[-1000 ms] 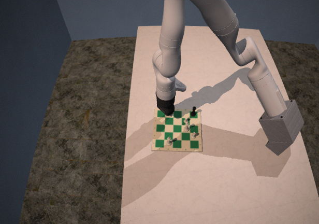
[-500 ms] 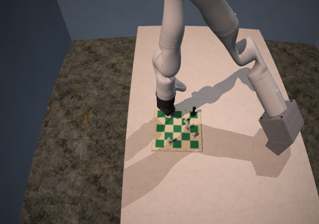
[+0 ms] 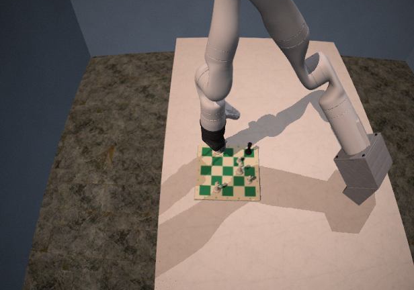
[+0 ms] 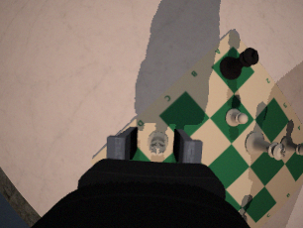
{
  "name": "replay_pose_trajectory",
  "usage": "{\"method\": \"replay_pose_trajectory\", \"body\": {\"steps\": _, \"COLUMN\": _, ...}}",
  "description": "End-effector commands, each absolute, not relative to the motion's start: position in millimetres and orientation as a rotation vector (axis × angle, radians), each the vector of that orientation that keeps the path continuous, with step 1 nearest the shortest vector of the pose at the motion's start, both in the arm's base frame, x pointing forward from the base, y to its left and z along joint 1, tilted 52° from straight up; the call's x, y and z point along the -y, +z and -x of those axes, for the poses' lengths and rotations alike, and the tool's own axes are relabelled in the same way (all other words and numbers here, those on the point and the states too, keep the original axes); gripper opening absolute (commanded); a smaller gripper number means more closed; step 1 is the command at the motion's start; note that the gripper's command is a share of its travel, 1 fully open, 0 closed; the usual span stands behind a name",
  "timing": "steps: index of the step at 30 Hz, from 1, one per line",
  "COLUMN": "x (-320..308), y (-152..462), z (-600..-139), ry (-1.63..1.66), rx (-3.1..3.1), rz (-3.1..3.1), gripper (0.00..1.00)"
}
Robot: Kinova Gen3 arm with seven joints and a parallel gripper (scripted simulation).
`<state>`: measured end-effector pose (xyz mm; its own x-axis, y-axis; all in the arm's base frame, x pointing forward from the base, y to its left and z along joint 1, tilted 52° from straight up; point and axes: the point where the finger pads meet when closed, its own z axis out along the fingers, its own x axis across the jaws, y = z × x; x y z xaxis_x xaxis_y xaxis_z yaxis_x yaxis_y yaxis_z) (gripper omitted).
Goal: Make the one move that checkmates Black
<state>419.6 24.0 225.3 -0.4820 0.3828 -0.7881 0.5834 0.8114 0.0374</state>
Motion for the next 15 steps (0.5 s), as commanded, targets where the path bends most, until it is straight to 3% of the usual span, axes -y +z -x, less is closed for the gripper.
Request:
{"method": "replay_pose_trajectory", "body": {"steps": 1, "x": -34.5, "y": 230.9, "z": -414.3, "ry": -0.284, "rx": -2.138, "rz": -0.693, "gripper": 0.73}}
{"method": "replay_pose_trajectory", "body": {"steps": 15, "x": -57.2, "y": 263.5, "z": -379.3, "ry": -0.284, "rx": -2.138, "rz": -0.693, "gripper": 0.73}}
